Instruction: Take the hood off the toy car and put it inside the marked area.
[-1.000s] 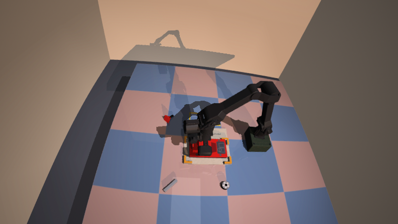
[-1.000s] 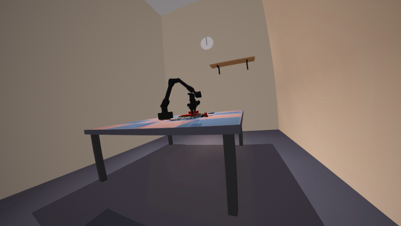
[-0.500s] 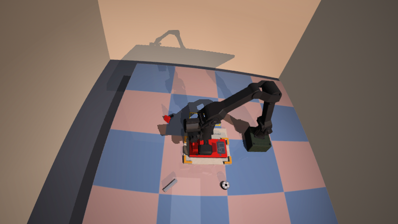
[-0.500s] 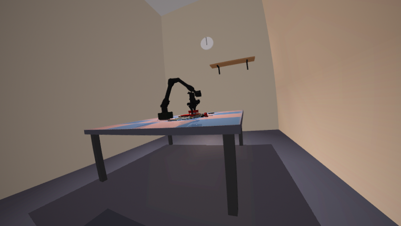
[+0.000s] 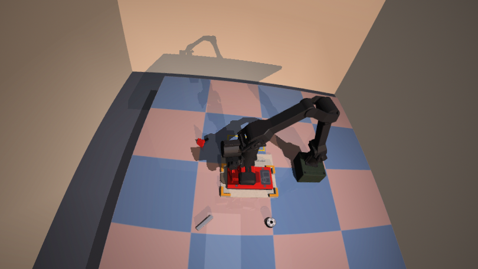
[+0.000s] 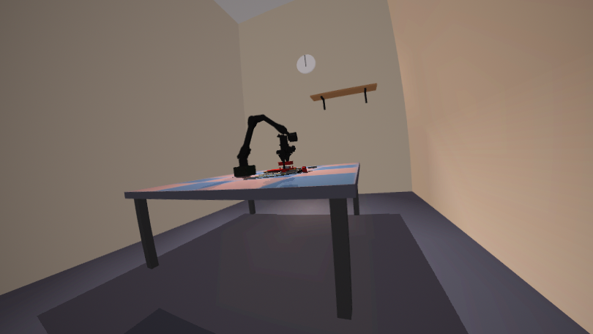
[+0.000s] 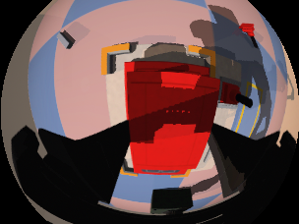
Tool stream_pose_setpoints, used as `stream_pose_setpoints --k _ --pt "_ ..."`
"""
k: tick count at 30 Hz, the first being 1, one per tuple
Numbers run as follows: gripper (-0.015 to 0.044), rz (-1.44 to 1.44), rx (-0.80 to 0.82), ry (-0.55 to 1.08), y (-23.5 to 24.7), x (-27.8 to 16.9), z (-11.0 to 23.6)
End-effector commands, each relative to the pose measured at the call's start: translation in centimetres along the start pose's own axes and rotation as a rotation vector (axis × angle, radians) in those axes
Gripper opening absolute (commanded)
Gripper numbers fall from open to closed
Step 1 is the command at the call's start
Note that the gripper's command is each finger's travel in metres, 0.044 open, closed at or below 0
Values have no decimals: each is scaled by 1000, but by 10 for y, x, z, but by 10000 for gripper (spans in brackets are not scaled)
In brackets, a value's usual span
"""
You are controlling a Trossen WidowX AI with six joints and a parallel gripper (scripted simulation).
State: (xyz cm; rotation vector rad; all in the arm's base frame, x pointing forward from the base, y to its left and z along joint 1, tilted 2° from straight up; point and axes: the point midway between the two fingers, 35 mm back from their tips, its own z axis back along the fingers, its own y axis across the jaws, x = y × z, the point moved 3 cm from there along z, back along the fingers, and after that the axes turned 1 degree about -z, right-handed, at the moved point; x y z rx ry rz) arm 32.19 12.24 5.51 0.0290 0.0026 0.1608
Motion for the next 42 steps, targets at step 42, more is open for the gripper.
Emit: stream_pose_setpoints --k 42 --pt "0 -15 -19 -12 -112 0 42"
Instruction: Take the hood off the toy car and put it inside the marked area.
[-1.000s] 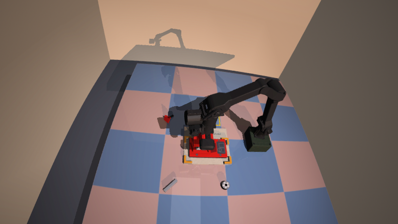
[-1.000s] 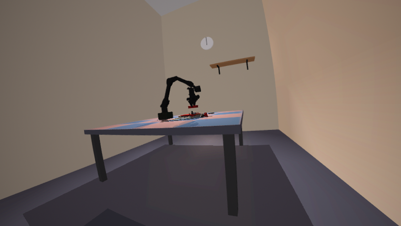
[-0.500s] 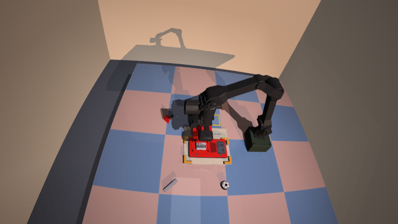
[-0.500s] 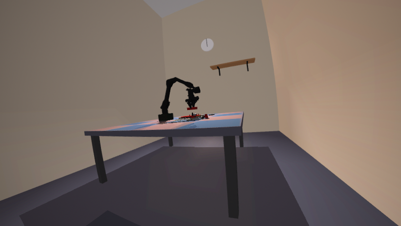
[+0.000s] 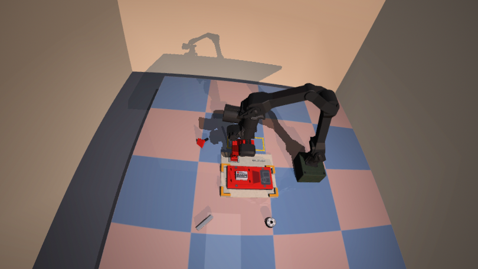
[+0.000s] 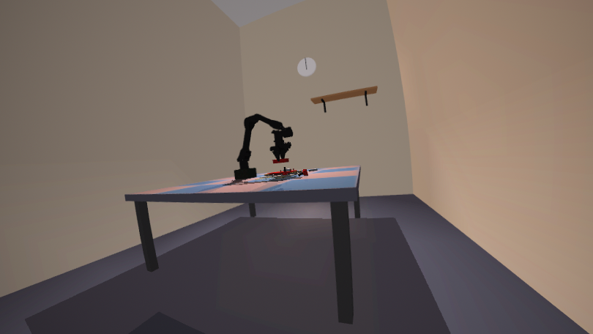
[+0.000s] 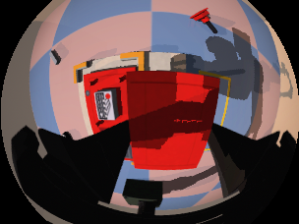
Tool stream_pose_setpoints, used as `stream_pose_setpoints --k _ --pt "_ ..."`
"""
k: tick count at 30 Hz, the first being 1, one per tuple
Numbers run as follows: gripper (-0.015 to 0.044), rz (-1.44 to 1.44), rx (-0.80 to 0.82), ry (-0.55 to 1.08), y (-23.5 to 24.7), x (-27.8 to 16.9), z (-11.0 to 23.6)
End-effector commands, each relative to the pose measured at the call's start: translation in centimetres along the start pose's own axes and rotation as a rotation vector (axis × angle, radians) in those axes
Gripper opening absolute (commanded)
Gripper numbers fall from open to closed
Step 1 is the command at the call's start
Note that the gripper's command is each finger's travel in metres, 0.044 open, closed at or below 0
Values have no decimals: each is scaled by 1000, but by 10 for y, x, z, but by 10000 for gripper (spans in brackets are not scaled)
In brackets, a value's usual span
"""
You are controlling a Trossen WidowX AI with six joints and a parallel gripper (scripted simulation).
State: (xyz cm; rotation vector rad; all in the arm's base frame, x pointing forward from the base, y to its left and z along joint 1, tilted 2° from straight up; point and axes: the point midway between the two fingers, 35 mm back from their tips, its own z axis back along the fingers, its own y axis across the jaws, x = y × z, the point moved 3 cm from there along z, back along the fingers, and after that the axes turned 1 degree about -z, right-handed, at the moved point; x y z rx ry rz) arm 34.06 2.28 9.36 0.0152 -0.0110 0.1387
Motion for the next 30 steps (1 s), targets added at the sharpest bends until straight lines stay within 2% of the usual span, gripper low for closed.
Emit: stream_pose_setpoints --k 1,30 --pt "0 7 -4 1 -15 -3 1" --pt "0 24 -4 7 -109 -33 5"
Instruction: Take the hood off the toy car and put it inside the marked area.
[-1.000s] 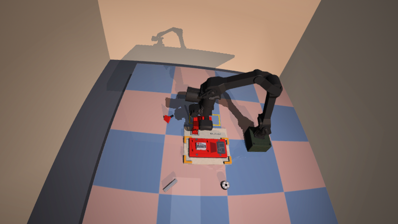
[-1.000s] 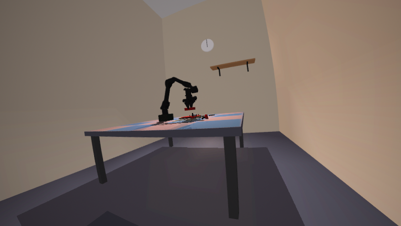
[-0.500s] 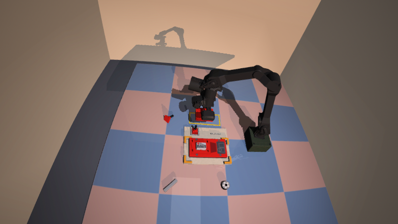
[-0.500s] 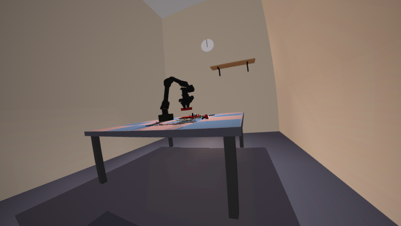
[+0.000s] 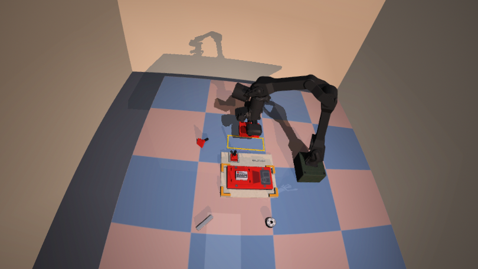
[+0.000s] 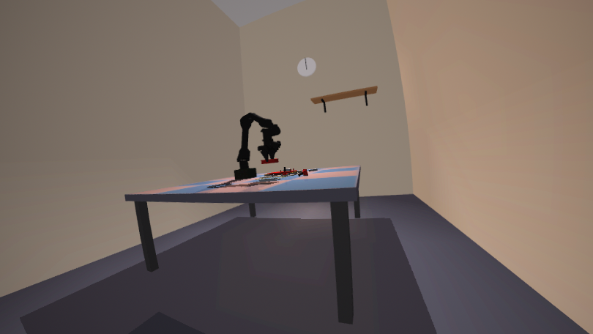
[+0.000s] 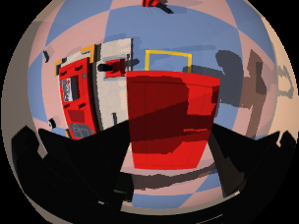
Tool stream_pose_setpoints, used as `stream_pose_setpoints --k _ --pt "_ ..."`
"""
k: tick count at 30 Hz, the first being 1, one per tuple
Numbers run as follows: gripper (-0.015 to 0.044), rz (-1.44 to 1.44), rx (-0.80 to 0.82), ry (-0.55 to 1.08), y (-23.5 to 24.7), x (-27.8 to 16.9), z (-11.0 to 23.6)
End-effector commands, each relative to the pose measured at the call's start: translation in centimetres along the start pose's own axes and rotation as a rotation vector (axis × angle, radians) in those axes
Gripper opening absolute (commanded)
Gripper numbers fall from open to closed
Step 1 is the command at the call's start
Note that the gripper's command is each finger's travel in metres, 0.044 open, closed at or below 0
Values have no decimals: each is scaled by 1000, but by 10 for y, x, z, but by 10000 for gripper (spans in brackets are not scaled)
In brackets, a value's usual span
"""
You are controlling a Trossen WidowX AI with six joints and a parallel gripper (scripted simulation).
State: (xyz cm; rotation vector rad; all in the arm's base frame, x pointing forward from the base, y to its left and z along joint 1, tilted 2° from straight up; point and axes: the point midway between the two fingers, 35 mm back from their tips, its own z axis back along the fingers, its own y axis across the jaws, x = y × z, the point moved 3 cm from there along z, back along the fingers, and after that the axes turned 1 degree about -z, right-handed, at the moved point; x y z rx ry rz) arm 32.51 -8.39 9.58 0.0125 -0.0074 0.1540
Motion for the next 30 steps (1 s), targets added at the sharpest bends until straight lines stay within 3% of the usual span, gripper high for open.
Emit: stream_pose_setpoints --k 1,30 --pt "0 9 -1 3 -5 -3 0" --pt "0 9 -1 3 -6 -2 -17"
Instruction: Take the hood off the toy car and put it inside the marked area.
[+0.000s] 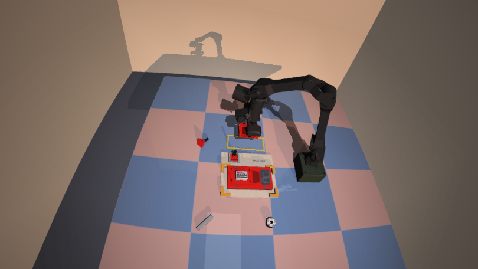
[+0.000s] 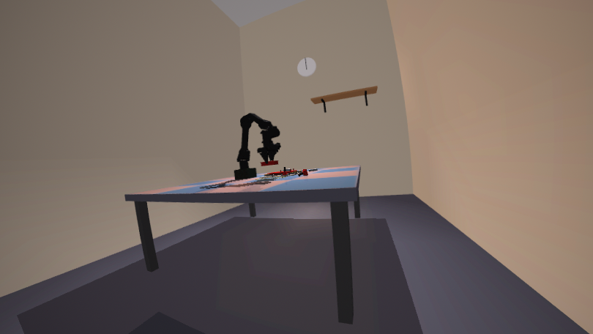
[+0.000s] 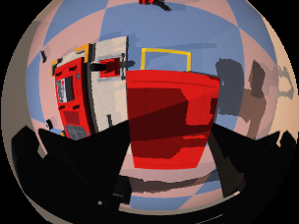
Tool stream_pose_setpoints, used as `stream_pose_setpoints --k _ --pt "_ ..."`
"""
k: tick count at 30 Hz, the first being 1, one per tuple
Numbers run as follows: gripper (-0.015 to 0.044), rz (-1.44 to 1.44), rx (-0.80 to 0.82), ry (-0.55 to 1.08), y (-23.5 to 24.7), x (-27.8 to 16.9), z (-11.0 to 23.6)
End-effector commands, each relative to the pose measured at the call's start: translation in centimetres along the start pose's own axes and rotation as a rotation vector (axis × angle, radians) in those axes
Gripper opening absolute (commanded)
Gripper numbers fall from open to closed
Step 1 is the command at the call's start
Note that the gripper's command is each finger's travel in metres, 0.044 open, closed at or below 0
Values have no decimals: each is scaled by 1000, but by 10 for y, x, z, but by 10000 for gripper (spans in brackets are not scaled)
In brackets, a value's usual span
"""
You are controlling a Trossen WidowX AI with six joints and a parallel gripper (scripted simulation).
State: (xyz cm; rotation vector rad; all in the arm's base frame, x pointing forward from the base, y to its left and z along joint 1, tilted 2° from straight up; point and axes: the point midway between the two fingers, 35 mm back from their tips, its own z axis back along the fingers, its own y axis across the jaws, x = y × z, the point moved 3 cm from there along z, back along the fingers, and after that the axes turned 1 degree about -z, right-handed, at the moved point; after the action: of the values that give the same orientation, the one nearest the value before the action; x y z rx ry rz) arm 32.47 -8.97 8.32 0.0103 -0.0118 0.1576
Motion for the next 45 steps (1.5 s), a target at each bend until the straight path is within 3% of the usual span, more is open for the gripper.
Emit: stream_pose_setpoints --k 1,45 --pt "0 5 1 7 0 -1 -5" --pt "0 5 1 7 0 -1 -33"
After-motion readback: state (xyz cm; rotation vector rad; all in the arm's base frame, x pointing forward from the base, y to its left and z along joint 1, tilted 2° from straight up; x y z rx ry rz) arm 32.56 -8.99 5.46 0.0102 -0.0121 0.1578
